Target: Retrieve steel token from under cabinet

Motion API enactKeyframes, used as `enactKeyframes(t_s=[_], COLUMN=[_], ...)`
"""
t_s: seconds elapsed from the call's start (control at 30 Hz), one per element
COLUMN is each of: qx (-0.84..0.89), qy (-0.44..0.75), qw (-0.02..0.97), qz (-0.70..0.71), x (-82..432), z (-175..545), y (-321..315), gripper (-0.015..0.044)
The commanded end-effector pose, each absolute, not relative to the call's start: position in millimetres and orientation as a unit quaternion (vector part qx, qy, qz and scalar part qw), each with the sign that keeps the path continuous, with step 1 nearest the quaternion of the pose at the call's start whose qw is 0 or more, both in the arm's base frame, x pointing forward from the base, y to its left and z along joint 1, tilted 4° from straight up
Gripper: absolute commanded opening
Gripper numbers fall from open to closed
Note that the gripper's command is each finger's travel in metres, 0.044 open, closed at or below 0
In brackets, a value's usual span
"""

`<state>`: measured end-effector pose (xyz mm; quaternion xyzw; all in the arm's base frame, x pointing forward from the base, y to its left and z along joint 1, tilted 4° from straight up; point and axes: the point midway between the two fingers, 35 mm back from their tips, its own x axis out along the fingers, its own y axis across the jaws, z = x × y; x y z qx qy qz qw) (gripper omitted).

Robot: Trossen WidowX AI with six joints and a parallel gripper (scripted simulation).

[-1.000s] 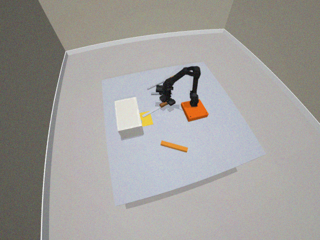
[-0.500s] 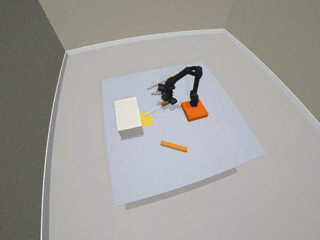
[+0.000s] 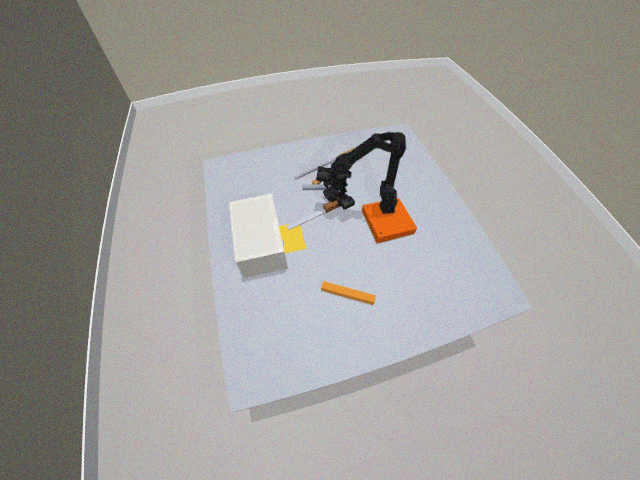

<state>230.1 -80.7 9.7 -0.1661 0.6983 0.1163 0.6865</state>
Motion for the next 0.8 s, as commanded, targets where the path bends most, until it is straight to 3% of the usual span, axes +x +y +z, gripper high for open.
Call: enactKeyframes(t_s=[0.0,0.77], qx=[-0.154,-0.09], qy=[0.699,0.706], qw=[0.69,0.702], qz=[0.102,0.038], x=[230.3,230.2], z=[10.2,10.2], y=[-81.0,-81.3], gripper=[0.0,0.0])
